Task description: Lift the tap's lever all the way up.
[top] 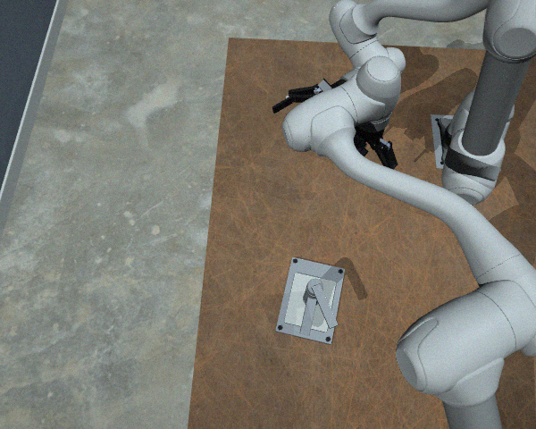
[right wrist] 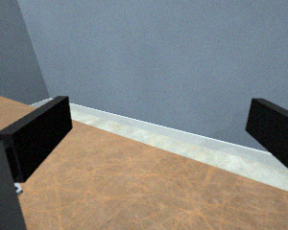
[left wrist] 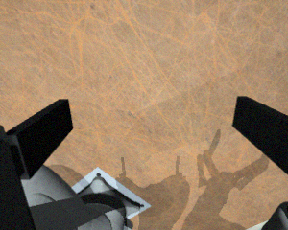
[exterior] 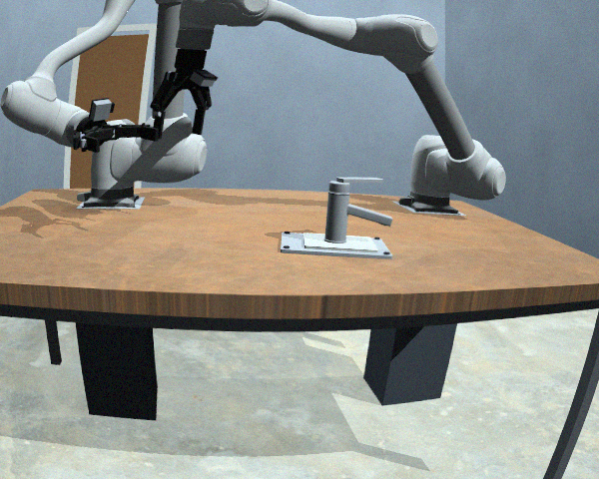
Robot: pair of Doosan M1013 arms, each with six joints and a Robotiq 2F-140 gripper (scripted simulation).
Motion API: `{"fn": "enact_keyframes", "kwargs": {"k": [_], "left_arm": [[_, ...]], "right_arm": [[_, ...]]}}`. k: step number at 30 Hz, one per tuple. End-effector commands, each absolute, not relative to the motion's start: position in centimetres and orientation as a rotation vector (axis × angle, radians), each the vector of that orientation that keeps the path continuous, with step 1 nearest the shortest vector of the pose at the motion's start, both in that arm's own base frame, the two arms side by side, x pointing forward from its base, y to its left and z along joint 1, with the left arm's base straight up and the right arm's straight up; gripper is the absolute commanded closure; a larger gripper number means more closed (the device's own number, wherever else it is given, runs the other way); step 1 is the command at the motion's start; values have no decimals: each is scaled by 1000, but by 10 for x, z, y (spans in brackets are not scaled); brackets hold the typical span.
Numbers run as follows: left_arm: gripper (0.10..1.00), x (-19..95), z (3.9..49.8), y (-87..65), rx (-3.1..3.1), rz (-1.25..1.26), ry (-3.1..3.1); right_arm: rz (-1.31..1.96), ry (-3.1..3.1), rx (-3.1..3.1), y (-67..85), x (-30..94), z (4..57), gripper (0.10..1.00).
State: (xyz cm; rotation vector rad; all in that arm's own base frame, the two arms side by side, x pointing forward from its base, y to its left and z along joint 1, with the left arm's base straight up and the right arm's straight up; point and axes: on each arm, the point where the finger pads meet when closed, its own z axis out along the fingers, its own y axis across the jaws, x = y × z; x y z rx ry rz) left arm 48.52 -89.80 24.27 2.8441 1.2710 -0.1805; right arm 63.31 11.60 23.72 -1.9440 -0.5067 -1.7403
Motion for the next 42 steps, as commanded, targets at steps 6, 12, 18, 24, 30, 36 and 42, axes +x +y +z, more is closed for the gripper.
{"fn": "enact_keyframes", "kwargs": {"k": [6,12,18,24,30,36,42], "left_arm": [[98,502,243,-884,2843,-178,1281],[98,531,240,-859,2842,-177,1301],[98,573,236,-818,2841,-178,1331],[98,607,233,-781,2840,-180,1357],[98,660,227,-712,2837,-189,1405],[98,703,221,-642,2830,-207,1464],[98,736,216,-576,2823,-227,1508]], "right_arm": [[-1741,-507,-1943,116,633,238,98],[-1741,-507,-1943,116,633,238,98],[-1741,-507,-1943,116,633,238,98],[-1741,-507,-1943,116,633,238,98],[-1741,-507,-1943,116,633,238,98],[-1741,-507,-1943,116,633,238,98],[-1741,-507,-1943,116,633,238,98]]}}
